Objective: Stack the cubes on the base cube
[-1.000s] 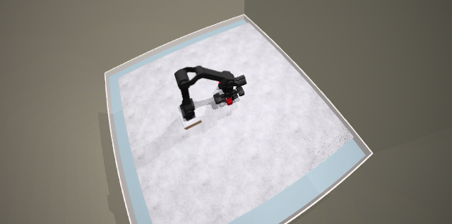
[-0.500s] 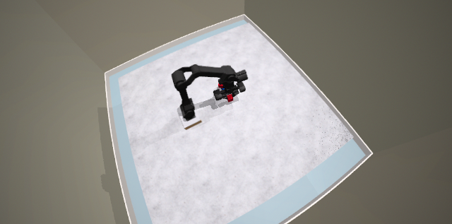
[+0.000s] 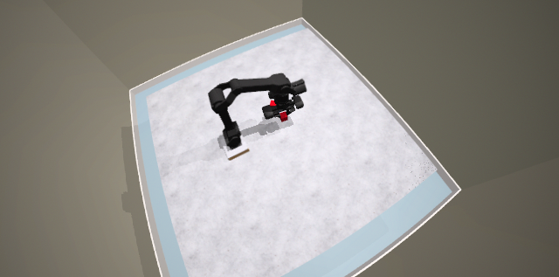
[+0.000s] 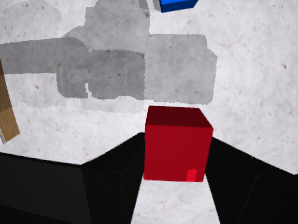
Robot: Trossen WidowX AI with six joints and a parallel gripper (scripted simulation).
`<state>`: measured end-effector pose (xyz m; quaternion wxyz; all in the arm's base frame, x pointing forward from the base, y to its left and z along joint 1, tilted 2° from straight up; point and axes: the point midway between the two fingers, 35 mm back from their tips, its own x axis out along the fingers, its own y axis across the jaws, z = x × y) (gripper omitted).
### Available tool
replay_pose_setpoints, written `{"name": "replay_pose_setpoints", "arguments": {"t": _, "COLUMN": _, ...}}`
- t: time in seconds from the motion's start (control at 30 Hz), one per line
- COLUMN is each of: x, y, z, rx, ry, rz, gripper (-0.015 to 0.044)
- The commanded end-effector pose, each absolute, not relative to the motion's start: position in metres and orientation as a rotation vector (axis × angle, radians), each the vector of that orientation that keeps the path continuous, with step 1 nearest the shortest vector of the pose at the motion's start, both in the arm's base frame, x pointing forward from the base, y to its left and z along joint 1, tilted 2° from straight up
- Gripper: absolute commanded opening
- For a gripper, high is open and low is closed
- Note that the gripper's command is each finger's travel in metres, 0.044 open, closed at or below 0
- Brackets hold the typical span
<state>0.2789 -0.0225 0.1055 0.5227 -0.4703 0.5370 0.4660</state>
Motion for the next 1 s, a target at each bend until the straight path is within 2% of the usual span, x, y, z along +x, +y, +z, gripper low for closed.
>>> {"name": "replay_pose_setpoints", "arguments": {"t": 0.0, "x": 0.279, "y": -0.023, "z": 0.119, "rx": -1.132, "ry": 1.282, "rz": 1.104, "gripper": 0.0105}}
{"name": "replay_pose_setpoints", "arguments": {"t": 0.97, "x": 0.293, "y": 0.012, "z": 0.118, "rx": -0.543, "ry": 1.511, "rz": 0.513, "gripper": 0.0105}}
